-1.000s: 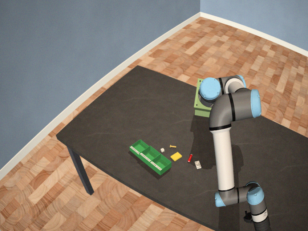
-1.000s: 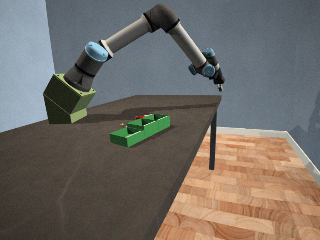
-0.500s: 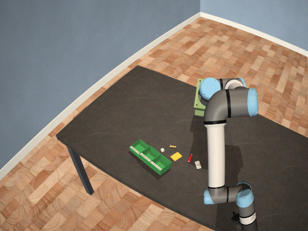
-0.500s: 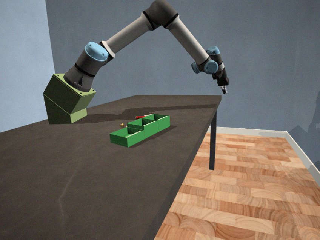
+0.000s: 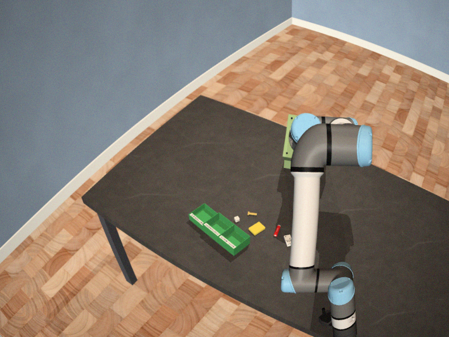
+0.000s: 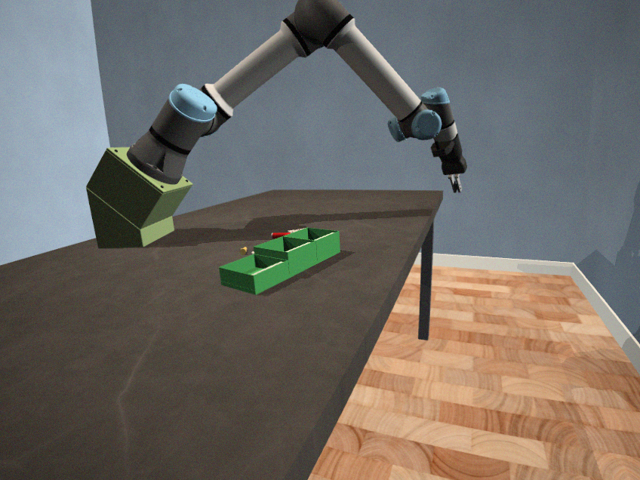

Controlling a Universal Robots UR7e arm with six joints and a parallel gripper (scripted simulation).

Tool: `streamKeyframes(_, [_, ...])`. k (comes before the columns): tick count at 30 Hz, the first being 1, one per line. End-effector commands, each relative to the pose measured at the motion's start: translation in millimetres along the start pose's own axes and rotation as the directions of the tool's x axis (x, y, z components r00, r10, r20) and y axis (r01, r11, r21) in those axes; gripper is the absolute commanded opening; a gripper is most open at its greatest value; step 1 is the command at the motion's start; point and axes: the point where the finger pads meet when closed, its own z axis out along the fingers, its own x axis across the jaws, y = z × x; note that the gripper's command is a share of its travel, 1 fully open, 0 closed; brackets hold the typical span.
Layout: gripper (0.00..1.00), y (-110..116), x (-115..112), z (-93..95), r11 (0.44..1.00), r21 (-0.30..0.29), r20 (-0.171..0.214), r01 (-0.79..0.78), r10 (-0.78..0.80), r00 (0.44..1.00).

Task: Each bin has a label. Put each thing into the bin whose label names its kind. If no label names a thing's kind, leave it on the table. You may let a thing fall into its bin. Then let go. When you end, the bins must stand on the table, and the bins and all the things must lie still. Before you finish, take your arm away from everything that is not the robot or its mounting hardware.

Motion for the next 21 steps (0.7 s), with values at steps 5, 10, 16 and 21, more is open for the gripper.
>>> streamKeyframes(5, [0.31,-47.7,-35.4,-24.4,0.998,0.058,0.005,-0.007,0.006,1.000])
streamKeyframes(10, [0.31,-54.2,-39.2,-28.0,0.994,0.106,0.006,-0.017,0.016,1.000])
streamKeyframes(16, [0.31,-92.9,-62.1,-49.8,0.991,0.135,0.007,-0.023,0.022,1.000])
streamKeyframes(21, [0.31,-102.2,-66.9,-55.7,0.983,0.183,0.008,-0.037,0.036,0.999])
